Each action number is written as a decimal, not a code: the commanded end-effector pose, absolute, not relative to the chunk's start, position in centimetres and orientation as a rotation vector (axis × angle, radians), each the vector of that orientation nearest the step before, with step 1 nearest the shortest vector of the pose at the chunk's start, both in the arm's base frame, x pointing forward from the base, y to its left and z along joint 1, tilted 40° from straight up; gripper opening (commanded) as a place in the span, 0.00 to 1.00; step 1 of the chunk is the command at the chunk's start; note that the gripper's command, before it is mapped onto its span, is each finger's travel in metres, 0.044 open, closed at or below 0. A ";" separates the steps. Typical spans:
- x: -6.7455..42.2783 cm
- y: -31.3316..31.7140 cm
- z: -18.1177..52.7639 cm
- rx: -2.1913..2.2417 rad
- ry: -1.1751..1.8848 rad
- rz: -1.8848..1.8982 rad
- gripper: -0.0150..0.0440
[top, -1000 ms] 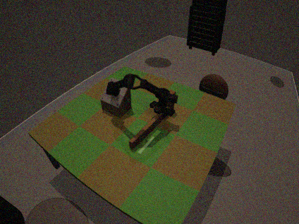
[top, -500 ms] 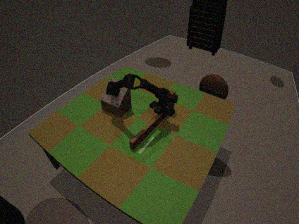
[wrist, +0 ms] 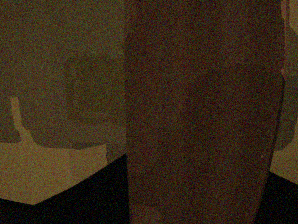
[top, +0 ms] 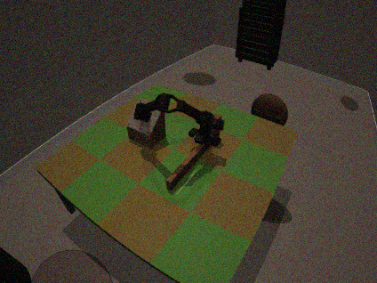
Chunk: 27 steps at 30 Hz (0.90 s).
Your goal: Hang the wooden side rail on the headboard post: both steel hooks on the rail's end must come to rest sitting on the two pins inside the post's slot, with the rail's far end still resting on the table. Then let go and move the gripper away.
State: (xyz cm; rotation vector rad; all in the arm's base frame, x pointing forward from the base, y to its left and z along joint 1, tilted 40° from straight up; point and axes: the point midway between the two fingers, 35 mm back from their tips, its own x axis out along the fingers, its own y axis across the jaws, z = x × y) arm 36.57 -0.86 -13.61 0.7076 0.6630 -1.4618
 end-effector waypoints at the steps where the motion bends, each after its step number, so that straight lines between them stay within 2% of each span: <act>1: 36.6 -0.8 -13.6 0.653 0.704 -1.438 0.25; 27: 36.6 -0.6 -13.3 0.653 0.704 -1.438 0.25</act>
